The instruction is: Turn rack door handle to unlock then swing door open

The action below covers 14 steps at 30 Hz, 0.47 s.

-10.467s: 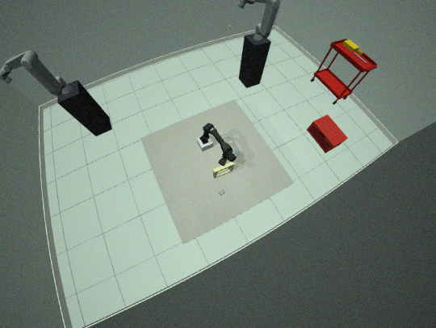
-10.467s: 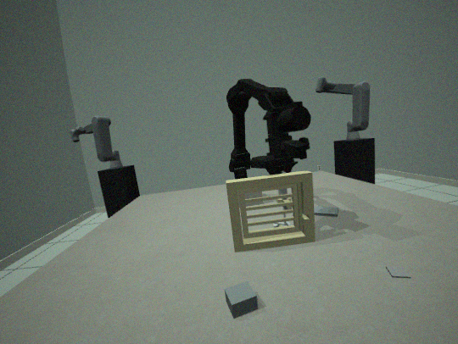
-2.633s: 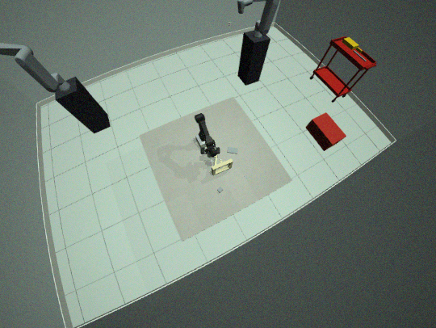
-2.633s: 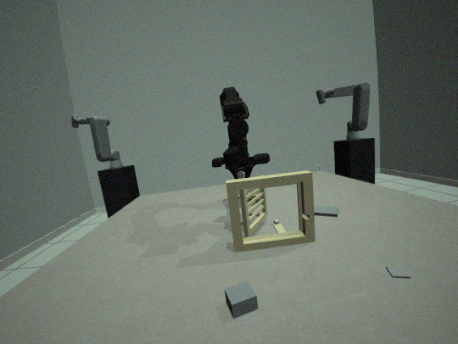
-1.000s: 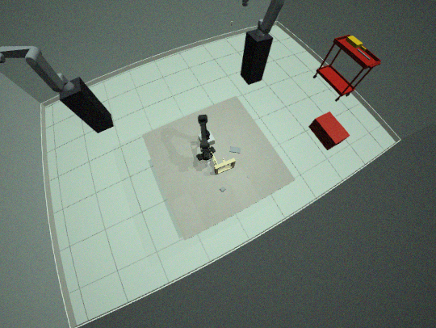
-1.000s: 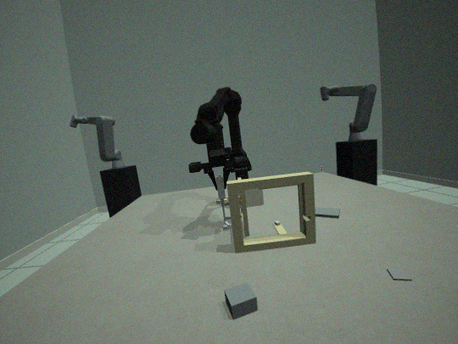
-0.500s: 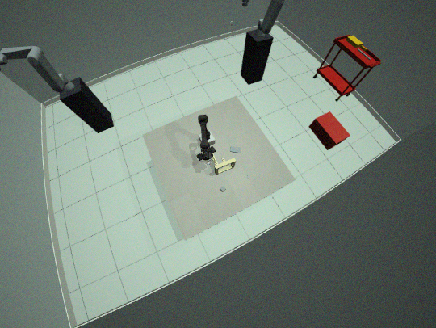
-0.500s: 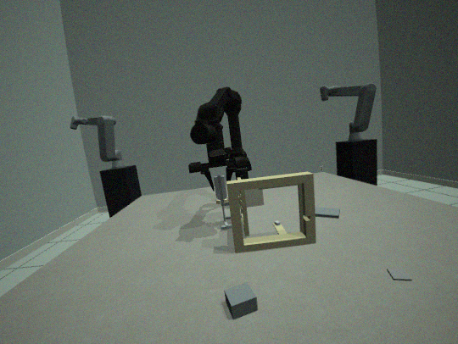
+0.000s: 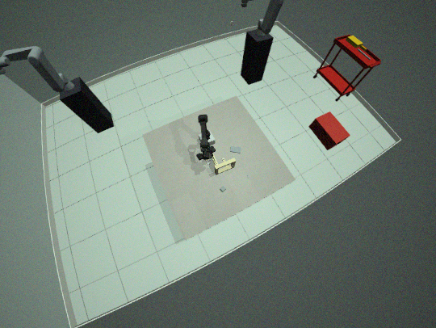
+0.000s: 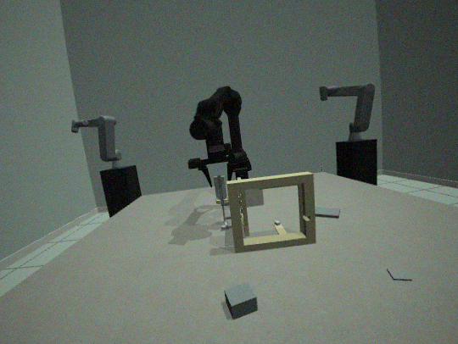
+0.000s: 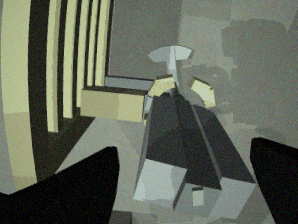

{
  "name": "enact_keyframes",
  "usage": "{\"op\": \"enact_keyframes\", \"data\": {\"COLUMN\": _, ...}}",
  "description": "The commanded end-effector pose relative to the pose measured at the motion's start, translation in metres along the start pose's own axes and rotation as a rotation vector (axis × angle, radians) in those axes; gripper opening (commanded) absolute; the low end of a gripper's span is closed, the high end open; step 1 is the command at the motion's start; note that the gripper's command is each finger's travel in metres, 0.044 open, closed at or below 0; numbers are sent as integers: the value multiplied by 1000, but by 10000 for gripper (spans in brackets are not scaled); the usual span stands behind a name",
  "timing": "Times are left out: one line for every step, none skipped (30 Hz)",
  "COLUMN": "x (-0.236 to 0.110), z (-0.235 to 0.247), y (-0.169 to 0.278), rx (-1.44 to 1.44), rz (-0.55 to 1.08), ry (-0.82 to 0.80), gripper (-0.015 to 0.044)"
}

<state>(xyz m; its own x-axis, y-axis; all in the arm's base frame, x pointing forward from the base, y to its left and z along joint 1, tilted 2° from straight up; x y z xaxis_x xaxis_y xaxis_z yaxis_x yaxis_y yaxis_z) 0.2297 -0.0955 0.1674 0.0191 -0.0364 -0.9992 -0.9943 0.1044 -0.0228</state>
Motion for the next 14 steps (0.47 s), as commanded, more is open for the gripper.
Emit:
{"op": "enact_keyframes", "data": {"x": -8, "z": 0, "y": -1, "rx": -5, "rz": -7, "ry": 1, "gripper": 284}}
{"op": "enact_keyframes", "data": {"x": -9, "z": 0, "y": -2, "rx": -5, "rz": -7, "ry": 1, "gripper": 284}}
{"op": "enact_keyframes", "data": {"x": -10, "z": 0, "y": -2, "rx": -5, "rz": -7, "ry": 1, "gripper": 284}}
{"op": "enact_keyframes", "data": {"x": -12, "z": 0, "y": -2, "rx": -5, "rz": -7, "ry": 1, "gripper": 284}}
{"op": "enact_keyframes", "data": {"x": -13, "z": 0, "y": -2, "rx": -5, "rz": -7, "ry": 1, "gripper": 284}}
{"op": "enact_keyframes", "data": {"x": -15, "z": 0, "y": -2, "rx": -5, "rz": -7, "ry": 1, "gripper": 284}}
{"op": "enact_keyframes", "data": {"x": -16, "z": 0, "y": -2, "rx": -5, "rz": -7, "ry": 1, "gripper": 284}}
{"op": "enact_keyframes", "data": {"x": -18, "z": 0, "y": -2, "rx": -5, "rz": -7, "ry": 1, "gripper": 284}}
{"op": "enact_keyframes", "data": {"x": -19, "z": 0, "y": -2, "rx": -5, "rz": -7, "ry": 1, "gripper": 284}}
{"op": "enact_keyframes", "data": {"x": -20, "z": 0, "y": -2, "rx": -5, "rz": -7, "ry": 1, "gripper": 284}}
{"op": "enact_keyframes", "data": {"x": -22, "z": 0, "y": -2, "rx": -5, "rz": -7, "ry": 1, "gripper": 284}}
{"op": "enact_keyframes", "data": {"x": -23, "z": 0, "y": -2, "rx": -5, "rz": -7, "ry": 1, "gripper": 284}}
{"op": "enact_keyframes", "data": {"x": -25, "z": 0, "y": -2, "rx": -5, "rz": -7, "ry": 1, "gripper": 284}}
{"op": "enact_keyframes", "data": {"x": -26, "z": 0, "y": -2, "rx": -5, "rz": -7, "ry": 1, "gripper": 284}}
Point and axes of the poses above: the point midway between the two fingers, 35 mm back from their tips, its own x axis out along the fingers, its own z axis across the jaws, y = z × x, the point moved 7 cm from there along -x, back along the fingers, and after that the axes turned 13 degrees about x, right-handed, at the moved point
